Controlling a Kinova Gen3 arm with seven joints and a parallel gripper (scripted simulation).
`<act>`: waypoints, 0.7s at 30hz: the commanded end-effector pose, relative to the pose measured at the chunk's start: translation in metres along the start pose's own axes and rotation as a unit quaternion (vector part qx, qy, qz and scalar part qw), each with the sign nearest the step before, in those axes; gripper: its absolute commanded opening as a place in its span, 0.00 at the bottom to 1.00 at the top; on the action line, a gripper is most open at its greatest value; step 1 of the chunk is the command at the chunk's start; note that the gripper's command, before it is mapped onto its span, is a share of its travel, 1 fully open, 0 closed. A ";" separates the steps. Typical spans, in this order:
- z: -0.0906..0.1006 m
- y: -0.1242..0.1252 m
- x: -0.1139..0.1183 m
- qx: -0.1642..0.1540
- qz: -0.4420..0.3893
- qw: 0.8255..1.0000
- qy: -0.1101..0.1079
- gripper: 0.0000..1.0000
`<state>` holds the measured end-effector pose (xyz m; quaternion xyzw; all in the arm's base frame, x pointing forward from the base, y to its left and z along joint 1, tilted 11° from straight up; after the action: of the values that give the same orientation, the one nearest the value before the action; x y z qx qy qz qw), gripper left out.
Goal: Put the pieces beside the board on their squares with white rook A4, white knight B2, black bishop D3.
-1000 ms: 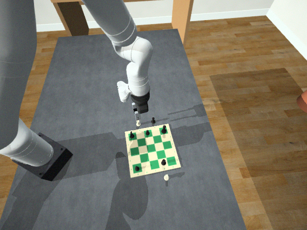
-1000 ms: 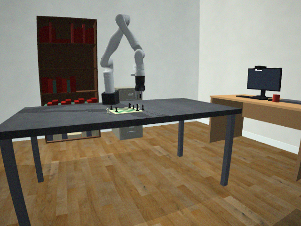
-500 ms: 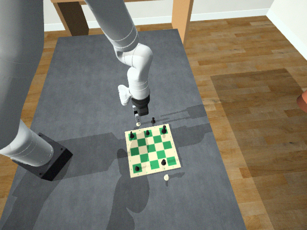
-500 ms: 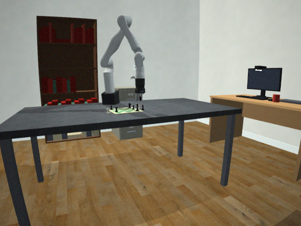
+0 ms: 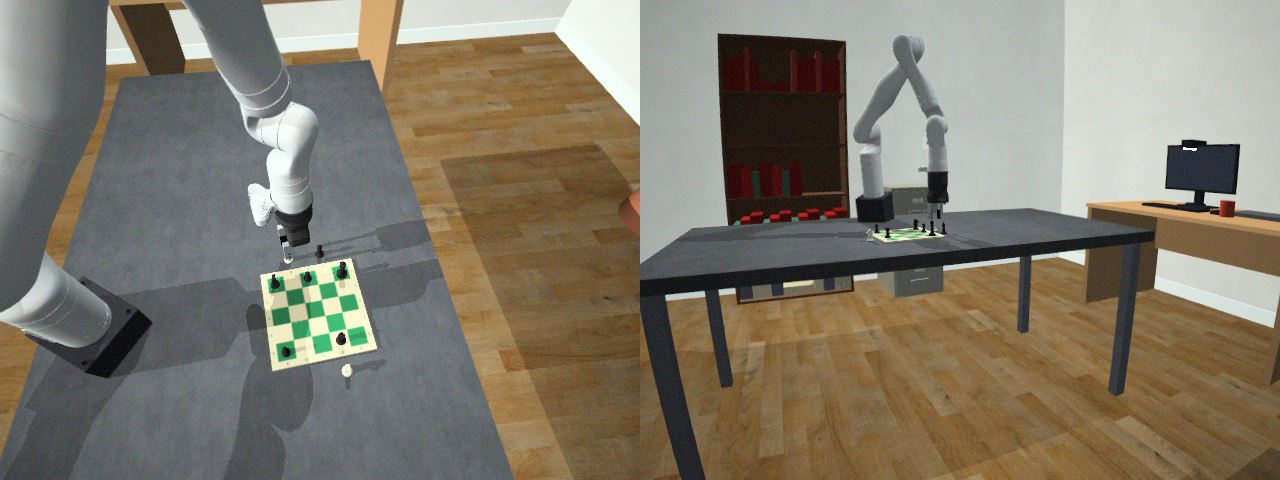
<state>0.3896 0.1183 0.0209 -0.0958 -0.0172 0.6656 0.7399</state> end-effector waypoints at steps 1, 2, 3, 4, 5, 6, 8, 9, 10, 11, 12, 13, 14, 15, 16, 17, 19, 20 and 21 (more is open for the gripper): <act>-0.002 0.001 0.000 0.001 0.001 1.000 0.001 0.73; -0.002 0.001 0.000 0.001 0.001 1.000 0.001 0.73; -0.003 0.001 0.000 0.001 0.001 1.000 0.001 0.73; -0.003 0.001 0.000 0.001 0.001 1.000 0.001 0.73; -0.004 0.001 0.000 0.001 0.001 1.000 0.001 0.73; -0.004 0.001 0.000 0.001 0.001 1.000 0.001 0.73; -0.004 0.001 0.000 0.001 0.001 1.000 0.001 0.73; -0.005 0.001 0.000 0.001 0.001 1.000 0.001 0.73; -0.005 0.001 0.000 0.001 0.001 1.000 0.001 0.73; -0.005 0.001 0.000 0.001 0.001 1.000 0.001 0.73; -0.005 0.001 0.000 0.001 0.001 1.000 0.001 0.73; -0.005 0.001 0.000 0.001 0.001 1.000 0.001 0.73; -0.005 0.001 0.000 0.001 0.001 1.000 0.001 0.73; -0.005 0.001 0.000 0.001 0.001 1.000 0.001 0.73; -0.005 0.001 0.000 0.001 0.001 1.000 0.001 0.73; -0.005 0.001 0.000 0.001 0.001 1.000 0.001 0.73; -0.005 0.001 0.000 0.001 0.001 1.000 0.001 0.73; -0.005 0.001 0.000 0.001 0.001 1.000 0.001 0.73; -0.005 0.001 0.000 0.001 0.001 1.000 0.001 0.73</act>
<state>0.3888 0.1175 0.0155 -0.0952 -0.0148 0.6660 0.7397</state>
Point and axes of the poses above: the point where the finger pads meet when closed, its own z axis back along the fingers, its own x axis across the jaws, y = z × x, the point moved 3 cm from there along z, back along the fingers, and after that the axes turned 12 degrees about -z, right-handed, at the moved point
